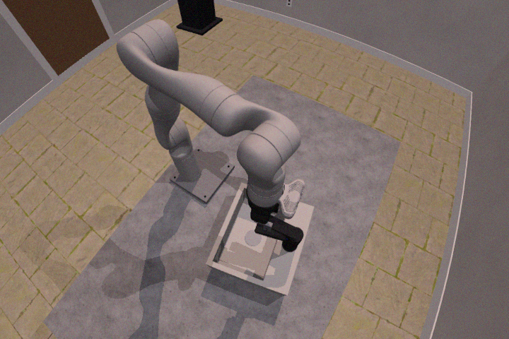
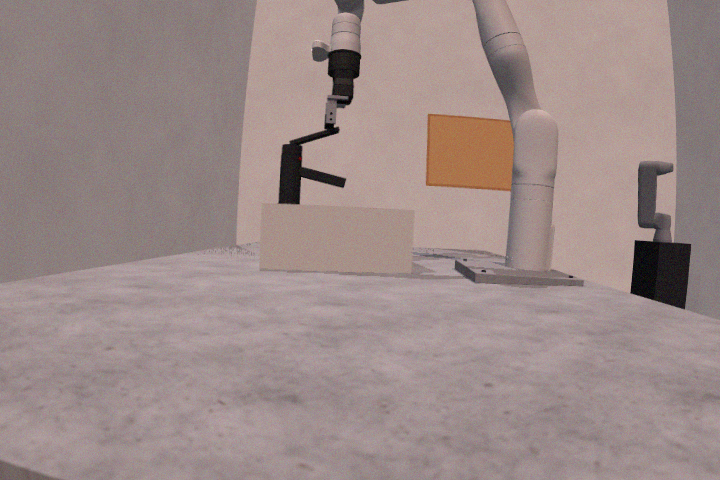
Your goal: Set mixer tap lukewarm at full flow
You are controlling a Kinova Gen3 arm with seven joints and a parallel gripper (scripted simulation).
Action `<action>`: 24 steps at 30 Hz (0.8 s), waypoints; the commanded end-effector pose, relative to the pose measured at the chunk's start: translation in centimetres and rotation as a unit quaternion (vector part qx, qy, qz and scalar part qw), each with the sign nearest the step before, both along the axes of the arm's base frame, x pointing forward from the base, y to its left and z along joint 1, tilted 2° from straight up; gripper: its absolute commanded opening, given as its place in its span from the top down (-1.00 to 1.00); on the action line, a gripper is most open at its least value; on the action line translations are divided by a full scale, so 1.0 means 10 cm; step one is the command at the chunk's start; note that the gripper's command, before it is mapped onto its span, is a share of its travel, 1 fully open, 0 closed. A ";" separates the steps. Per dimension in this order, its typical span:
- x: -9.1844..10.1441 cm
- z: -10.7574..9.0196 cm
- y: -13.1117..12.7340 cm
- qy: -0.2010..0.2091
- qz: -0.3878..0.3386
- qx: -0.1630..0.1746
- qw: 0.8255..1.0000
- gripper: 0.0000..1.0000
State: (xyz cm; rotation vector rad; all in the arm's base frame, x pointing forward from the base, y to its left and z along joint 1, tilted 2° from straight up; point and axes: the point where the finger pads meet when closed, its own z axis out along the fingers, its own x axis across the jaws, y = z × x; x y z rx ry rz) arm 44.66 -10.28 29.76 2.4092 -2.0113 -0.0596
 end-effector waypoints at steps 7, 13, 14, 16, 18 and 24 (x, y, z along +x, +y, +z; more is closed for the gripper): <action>0.00 0.01 0.00 -0.001 0.000 0.000 1.000 -1.00; 0.00 0.01 0.00 -0.001 0.000 0.000 1.000 -1.00; 0.00 0.01 0.00 -0.001 0.000 0.000 1.000 -1.00; 0.00 0.01 0.00 -0.001 0.000 0.000 1.000 -1.00; 0.00 0.00 0.00 -0.001 0.000 0.000 1.000 -1.00; 0.00 -0.01 0.00 -0.001 0.000 0.000 1.000 -1.00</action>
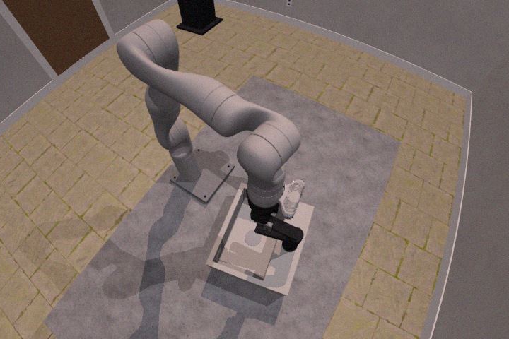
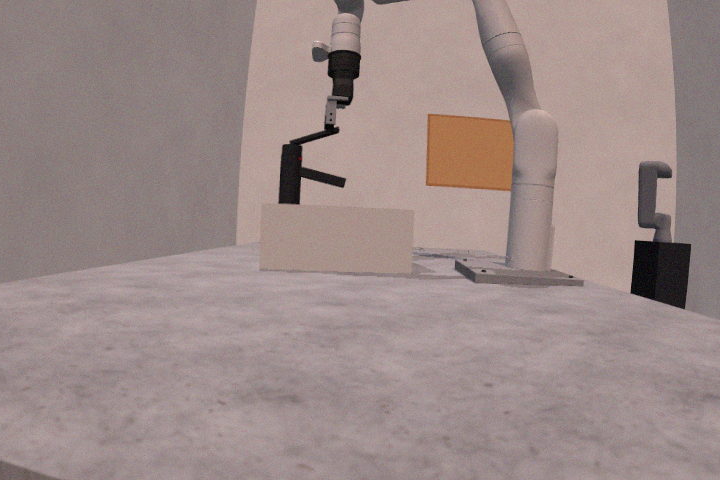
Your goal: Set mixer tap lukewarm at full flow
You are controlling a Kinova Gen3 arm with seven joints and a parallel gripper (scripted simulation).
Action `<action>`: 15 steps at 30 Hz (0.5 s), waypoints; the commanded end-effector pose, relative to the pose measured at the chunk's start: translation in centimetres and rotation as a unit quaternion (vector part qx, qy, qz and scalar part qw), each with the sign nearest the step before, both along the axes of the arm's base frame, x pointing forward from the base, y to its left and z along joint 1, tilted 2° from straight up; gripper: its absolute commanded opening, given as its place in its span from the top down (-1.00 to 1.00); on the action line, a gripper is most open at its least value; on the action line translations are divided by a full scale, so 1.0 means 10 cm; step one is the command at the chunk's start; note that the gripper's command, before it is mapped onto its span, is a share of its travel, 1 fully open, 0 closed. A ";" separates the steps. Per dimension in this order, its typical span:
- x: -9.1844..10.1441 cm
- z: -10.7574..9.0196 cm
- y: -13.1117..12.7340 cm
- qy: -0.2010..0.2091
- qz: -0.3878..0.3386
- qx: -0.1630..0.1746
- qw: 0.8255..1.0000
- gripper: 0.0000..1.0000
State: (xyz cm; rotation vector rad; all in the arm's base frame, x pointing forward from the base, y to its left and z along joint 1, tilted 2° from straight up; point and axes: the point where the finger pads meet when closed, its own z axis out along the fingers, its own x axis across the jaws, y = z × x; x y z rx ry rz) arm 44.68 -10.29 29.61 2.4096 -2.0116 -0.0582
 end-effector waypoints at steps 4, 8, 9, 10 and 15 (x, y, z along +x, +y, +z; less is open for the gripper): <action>0.00 -0.02 0.00 0.000 0.000 0.000 1.000 -1.00; 0.00 -0.04 0.00 0.000 0.000 0.000 1.000 -1.00; 0.00 -0.04 0.00 0.000 0.000 0.000 1.000 -1.00; 0.00 -0.05 0.00 0.000 0.000 0.000 1.000 -1.00; 0.00 -0.10 0.00 0.000 0.000 0.000 1.000 -1.00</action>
